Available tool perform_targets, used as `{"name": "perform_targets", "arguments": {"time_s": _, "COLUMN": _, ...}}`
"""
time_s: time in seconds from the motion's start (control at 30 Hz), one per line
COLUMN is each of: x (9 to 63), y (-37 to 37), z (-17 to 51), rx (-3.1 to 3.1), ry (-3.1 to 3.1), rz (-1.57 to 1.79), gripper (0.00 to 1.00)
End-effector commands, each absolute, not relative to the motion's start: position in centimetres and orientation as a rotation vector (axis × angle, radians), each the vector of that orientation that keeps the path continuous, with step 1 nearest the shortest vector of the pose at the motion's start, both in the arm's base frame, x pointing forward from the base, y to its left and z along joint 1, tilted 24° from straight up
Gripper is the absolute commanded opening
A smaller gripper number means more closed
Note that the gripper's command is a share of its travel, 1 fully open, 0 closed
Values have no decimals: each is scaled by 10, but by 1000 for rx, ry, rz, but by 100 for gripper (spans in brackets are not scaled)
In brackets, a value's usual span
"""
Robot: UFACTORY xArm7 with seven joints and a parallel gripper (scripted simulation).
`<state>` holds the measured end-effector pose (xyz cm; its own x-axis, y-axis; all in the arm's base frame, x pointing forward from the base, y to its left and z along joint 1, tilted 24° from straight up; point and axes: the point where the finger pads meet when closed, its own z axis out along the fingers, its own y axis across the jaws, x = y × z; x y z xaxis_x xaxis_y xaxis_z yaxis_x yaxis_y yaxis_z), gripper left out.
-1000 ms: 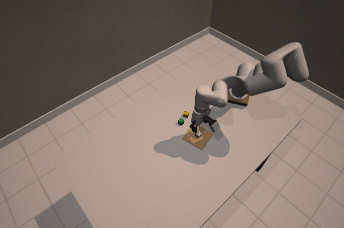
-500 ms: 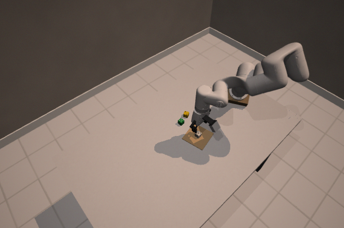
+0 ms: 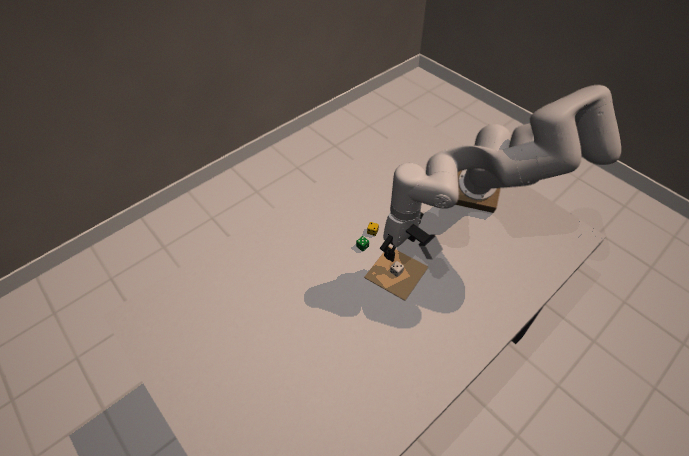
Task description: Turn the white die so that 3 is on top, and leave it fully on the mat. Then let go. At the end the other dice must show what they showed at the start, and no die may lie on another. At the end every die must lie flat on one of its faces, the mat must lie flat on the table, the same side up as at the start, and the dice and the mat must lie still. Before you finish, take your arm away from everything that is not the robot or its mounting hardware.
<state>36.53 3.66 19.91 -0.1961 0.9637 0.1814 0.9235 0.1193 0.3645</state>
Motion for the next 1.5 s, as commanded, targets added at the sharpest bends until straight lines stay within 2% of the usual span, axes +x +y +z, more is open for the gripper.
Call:
{"name": "perform_targets", "arguments": {"time_s": 0.0, "x": 357, "y": 31, "z": 223, "rx": 1924, "ry": 2272, "rz": 618, "gripper": 100}}
{"name": "perform_targets", "arguments": {"time_s": 0.43, "x": 342, "y": 20, "z": 263, "rx": 1924, "ry": 2272, "rz": 618, "gripper": 100}}
{"name": "perform_targets", "arguments": {"time_s": 1.47, "x": 342, "y": 20, "z": 264, "rx": 1924, "ry": 2272, "rz": 618, "gripper": 100}}
